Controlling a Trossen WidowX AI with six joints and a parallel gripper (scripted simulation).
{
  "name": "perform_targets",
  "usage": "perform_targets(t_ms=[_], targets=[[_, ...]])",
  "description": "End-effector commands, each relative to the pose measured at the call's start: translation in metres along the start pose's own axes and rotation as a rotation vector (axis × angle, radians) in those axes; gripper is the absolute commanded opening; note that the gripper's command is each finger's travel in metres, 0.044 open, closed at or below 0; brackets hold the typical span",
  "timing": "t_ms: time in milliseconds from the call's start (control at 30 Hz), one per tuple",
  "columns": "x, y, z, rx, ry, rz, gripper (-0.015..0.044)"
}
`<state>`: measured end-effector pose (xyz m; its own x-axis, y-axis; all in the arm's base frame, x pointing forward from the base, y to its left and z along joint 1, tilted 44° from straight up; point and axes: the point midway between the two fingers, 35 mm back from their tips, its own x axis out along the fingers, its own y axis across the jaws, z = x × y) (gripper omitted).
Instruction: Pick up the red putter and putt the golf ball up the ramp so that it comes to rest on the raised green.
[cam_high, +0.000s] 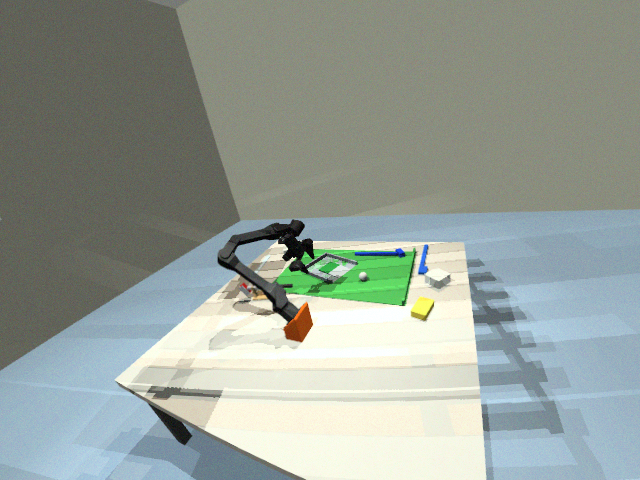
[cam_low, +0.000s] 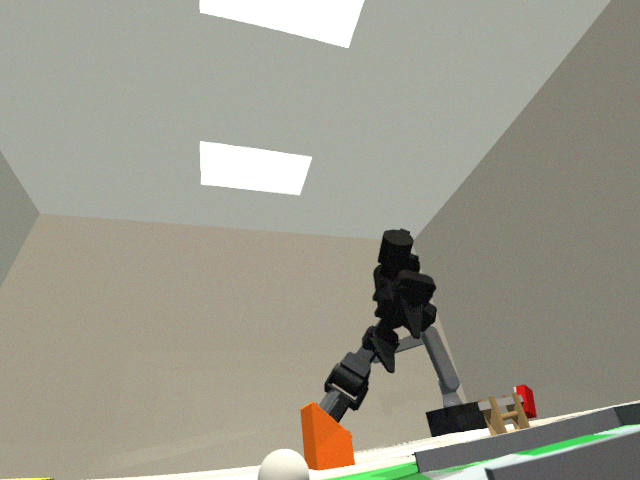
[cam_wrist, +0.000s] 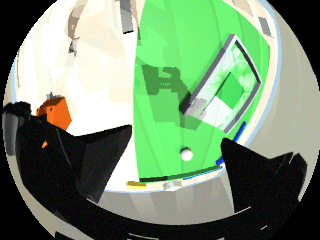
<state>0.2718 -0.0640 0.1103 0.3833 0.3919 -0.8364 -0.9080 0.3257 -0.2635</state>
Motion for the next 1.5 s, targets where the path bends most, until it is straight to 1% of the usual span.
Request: perform_targets(t_ms=[0, 167, 233, 467, 667, 833, 1000, 1467], targets=[[0.006, 0.025, 0.053, -0.121, -0.233, 0.147, 0.0440], [-0.001, 0.057, 0.115, -0.205, -0.527, 0.292, 0.0440], [-0.004, 0.061, 0.123, -0.210, -0.565, 0.307, 0.0440], [-0.003, 0.061, 0.123, -0.210, -0.565, 0.307, 0.0440], [0.015, 0.068, 0.129, -0.210, -0.565, 0.307, 0.0440], [0.020, 0.070, 0.130, -0.210, -0.566, 0.306, 0.0440], [0.036, 0.075, 0.135, -0.211, -0.566, 0.306, 0.0440], [0.051, 0.080, 0.139, -0.211, -0.567, 0.306, 0.0440]])
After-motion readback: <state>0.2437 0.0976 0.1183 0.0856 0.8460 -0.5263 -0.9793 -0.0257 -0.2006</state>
